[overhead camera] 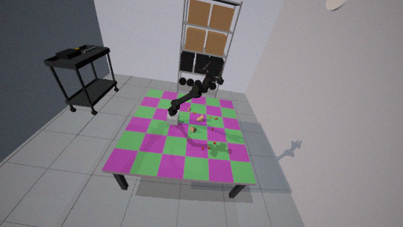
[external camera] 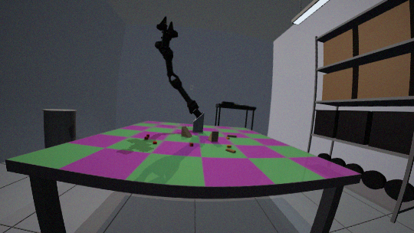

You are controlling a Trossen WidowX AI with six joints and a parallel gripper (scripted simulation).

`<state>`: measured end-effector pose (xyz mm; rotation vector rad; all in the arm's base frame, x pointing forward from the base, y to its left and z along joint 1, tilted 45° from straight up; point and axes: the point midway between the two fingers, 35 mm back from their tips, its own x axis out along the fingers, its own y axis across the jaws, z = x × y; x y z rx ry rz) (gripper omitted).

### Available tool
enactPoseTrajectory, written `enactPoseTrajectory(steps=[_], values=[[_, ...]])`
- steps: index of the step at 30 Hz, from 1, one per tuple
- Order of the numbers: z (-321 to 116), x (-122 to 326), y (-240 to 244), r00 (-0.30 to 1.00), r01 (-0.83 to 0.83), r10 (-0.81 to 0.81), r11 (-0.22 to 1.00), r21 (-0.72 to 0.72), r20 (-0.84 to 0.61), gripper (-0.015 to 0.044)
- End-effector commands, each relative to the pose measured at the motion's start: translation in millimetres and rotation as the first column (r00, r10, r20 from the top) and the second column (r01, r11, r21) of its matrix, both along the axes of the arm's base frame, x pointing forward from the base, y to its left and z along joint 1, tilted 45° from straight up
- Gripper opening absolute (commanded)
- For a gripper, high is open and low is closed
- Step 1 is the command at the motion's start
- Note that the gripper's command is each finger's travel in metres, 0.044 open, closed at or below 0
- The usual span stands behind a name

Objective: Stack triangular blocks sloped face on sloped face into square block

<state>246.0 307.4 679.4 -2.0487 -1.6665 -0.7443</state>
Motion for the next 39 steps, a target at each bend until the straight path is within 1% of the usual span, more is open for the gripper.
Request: enactPoseTrajectory(steps=[1, 2, 5, 7, 11, 13, 16, 20, 22, 25, 28, 31, 35, 39], values=[[-2, 2, 1, 1.0, -0.003, 0.003, 1.0, -0.002, -0.013, 0.0426], [-7, 8, 5, 0.999, -0.011, 0.011, 1.0, -0.006, -0.054, 0.044], [-38, 42, 22, 0.959, -0.053, 0.045, 0.998, -0.02, -0.281, 0.044], [-62, 65, 34, 0.899, -0.075, 0.059, 0.997, -0.019, -0.433, 0.044], [-101, 97, 48, 0.77, -0.089, 0.067, 0.996, -0.004, -0.634, 0.044], [-128, 116, 55, 0.668, -0.086, 0.065, 0.996, 0.01, -0.741, 0.044], [-173, 142, 65, 0.478, -0.06, 0.059, 0.998, 0.034, -0.876, 0.044], [-237, 172, 71, 0.2, 0.014, 0.055, 0.998, 0.059, -0.978, 0.044], [-270, 184, 71, 0.059, 0.067, 0.059, 0.996, 0.063, -0.997, 0.044], [-320, 198, 69, -0.139, 0.159, 0.076, 0.986, 0.054, -0.987, 0.044], [-370, 208, 63, -0.316, 0.265, 0.111, 0.964, 0.025, -0.942, 0.044], [-420, 214, 53, -0.464, 0.379, 0.165, 0.925, -0.027, -0.87, 0.044], [-485, 214, 34, -0.601, 0.529, 0.264, 0.839, -0.127, -0.755, 0.044], [-545, 206, 9, -0.66, 0.656, 0.381, 0.712, -0.25, -0.648, 0.044]])
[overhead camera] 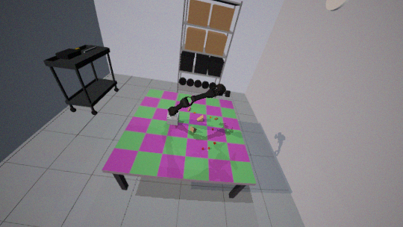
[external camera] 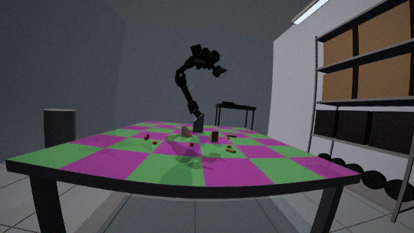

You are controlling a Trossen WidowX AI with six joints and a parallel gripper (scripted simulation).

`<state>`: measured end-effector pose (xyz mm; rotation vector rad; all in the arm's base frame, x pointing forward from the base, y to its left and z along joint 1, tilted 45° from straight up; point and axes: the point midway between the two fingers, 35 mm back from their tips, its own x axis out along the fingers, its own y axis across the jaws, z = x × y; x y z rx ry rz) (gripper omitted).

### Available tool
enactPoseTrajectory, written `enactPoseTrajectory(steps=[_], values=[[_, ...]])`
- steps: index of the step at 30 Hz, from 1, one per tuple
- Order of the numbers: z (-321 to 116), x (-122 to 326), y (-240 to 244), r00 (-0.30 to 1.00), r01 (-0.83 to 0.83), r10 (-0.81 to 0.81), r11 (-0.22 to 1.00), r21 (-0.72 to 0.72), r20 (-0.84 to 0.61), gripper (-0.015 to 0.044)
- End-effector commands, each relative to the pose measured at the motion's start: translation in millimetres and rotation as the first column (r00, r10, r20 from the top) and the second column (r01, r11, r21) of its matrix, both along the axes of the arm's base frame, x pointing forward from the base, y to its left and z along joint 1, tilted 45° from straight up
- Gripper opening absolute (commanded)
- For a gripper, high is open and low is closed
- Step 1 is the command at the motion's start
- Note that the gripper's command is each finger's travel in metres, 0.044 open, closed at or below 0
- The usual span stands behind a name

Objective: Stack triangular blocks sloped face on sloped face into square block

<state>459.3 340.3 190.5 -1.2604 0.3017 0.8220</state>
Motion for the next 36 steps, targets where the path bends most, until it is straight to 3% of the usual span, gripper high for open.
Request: enactPoseTrajectory(steps=[1, 6, 11, 17, 23, 36], values=[[-70, -10, -31, 0.948, 0.243, -0.249, 0.968, -0.055, -0.198, 0.044], [-133, -30, -70, 0.801, 0.481, -0.51, 0.86, -0.171, -0.313, 0.044], [-184, -58, -113, 0.596, 0.671, -0.738, 0.675, -0.308, -0.317, 0.044], [-224, -97, -170, 0.355, 0.798, -0.916, 0.401, -0.45, -0.188, 0.044], [-244, -132, -214, 0.14, 0.877, -0.99, 0.127, -0.463, -0.008, 0.044], [-248, -135, -221, 0.116, 0.884, -0.993, 0.096, -0.458, 0.015, 0.044]])
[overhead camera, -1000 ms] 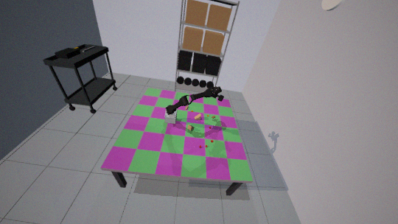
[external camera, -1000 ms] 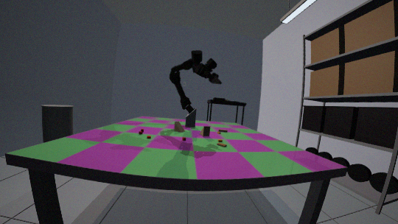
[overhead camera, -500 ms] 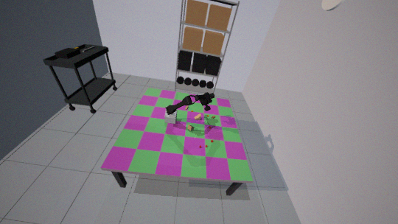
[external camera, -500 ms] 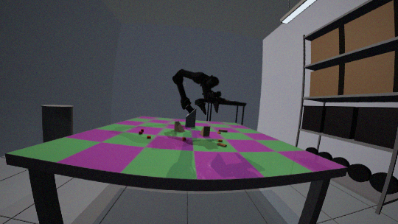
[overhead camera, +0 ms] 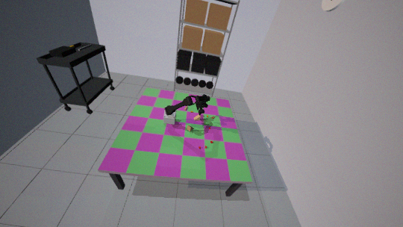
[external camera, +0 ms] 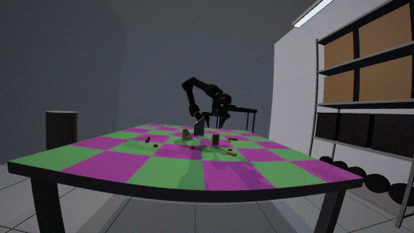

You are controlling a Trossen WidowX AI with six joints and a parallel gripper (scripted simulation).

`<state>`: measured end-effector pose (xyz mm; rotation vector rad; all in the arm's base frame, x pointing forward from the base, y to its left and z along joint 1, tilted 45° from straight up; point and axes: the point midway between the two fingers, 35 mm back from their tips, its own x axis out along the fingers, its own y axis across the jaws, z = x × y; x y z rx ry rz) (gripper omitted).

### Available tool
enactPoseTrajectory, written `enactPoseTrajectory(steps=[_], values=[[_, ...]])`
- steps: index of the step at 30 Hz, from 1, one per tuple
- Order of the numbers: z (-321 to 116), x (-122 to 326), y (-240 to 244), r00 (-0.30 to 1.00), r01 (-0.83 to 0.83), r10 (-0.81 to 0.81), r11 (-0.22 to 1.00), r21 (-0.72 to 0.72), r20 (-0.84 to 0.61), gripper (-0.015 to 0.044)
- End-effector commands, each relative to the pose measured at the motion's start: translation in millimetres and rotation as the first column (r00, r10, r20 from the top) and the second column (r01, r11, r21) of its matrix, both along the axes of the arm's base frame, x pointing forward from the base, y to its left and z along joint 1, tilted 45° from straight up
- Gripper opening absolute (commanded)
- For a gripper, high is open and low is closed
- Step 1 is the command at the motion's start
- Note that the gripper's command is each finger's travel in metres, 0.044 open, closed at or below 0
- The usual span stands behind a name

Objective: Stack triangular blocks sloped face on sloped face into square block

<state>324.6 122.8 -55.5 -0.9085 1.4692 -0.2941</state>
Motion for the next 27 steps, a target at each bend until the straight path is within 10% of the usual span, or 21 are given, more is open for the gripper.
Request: enactPoseTrajectory(steps=[1, 27], values=[[-3, 0, -4, 1.0, 0.008, -0.008, 1.0, -0.01, 0.003, 0.044], [-35, 10, -31, 1.0, 0.007, -0.007, 1.0, -0.008, 0.003, 0.044]])
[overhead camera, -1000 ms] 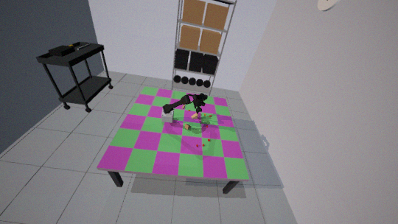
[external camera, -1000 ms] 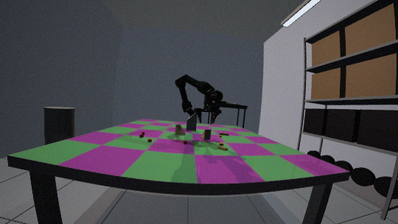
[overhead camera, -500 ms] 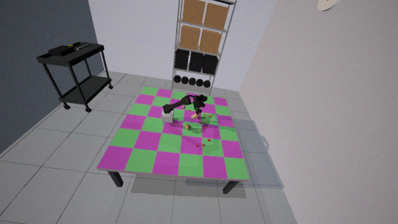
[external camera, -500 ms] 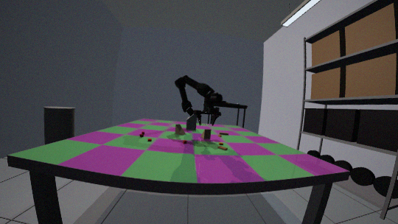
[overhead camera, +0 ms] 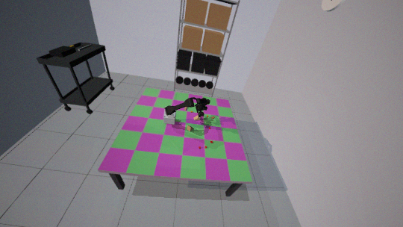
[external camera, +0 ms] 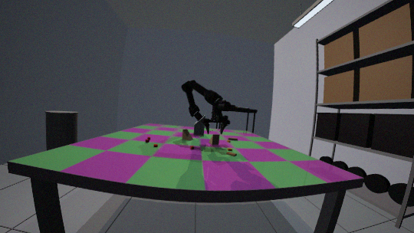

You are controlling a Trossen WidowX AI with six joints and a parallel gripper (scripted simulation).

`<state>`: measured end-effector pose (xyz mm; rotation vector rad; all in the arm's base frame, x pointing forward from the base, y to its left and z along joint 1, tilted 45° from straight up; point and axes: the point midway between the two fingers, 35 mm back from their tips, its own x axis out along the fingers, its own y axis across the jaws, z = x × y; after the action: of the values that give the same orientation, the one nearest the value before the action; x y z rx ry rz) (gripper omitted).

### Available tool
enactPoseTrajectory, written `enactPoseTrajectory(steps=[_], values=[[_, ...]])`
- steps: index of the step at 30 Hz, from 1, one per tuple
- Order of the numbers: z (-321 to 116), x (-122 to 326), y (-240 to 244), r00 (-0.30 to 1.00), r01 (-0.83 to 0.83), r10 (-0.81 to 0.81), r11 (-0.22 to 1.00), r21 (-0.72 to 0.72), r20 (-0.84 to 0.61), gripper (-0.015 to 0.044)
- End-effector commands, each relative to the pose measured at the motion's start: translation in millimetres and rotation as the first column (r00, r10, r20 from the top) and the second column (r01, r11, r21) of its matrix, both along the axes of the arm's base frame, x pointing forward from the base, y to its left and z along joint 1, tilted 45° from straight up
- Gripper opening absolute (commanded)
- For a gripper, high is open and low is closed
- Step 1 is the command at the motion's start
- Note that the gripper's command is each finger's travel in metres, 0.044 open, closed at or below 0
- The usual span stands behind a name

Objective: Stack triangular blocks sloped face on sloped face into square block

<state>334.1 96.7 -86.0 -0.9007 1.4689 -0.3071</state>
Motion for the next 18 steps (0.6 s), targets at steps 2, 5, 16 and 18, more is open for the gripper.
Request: enactPoseTrajectory(steps=[2, 5, 16, 18], values=[[-7, 1, -7, 1.0, -0.004, 0.004, 1.0, -0.005, -0.003, 0.044], [-11, 2, -10, 1.0, -0.003, 0.003, 1.0, -0.005, -0.002, 0.044], [-24, 5, -22, 1.0, -0.002, 0.002, 1.0, -0.006, -0.002, 0.044], [-26, 5, -24, 1.0, -0.002, 0.002, 1.0, -0.007, -0.002, 0.044]])
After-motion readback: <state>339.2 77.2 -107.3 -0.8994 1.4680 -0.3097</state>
